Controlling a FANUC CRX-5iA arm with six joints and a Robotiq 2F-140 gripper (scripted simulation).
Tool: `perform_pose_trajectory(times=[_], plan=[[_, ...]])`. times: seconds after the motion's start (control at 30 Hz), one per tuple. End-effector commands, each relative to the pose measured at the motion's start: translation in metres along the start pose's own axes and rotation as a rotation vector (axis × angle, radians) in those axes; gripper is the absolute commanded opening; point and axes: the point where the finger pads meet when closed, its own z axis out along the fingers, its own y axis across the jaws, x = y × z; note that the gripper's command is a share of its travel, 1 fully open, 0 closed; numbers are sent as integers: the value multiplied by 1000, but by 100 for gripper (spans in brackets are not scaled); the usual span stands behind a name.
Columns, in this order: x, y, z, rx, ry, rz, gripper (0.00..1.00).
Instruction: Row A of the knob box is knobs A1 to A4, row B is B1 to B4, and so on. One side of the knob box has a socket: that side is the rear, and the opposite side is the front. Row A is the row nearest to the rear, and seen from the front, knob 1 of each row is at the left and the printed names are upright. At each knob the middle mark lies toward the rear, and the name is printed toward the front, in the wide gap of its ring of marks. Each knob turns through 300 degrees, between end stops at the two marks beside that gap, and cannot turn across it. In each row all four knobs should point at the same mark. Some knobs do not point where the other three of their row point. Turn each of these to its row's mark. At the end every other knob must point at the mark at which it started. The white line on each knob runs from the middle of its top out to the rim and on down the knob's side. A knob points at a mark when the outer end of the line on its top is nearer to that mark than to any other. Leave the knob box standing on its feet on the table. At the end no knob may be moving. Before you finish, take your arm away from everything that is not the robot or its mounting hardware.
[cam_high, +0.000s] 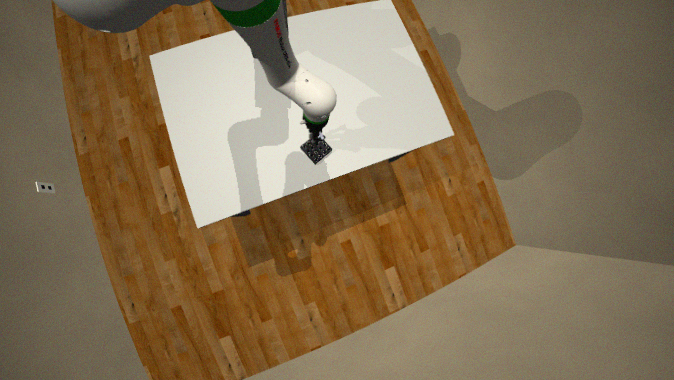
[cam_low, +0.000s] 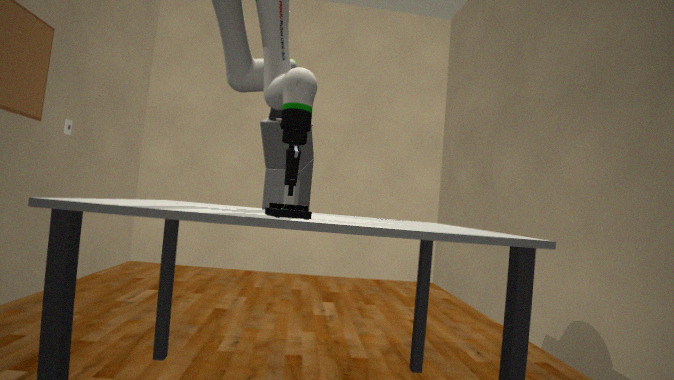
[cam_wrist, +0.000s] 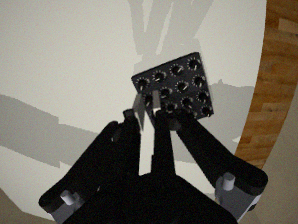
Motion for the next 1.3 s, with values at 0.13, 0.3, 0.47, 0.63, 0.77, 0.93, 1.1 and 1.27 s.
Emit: perform_pose_trajectory(times=[0.13,0.3,0.47,0.63,0.77,0.93,1.1,1.27], plan=[[0,0,0,0,0,0,12],[0,0,0,0,0,0,12],[0,0,0,0,0,0,12],[0,0,0,0,0,0,5],[0,0,0,0,0,0,5],[0,0,0,0,0,0,5],[0,0,0,0,0,0,5],[0,0,0,0,0,0,5]])
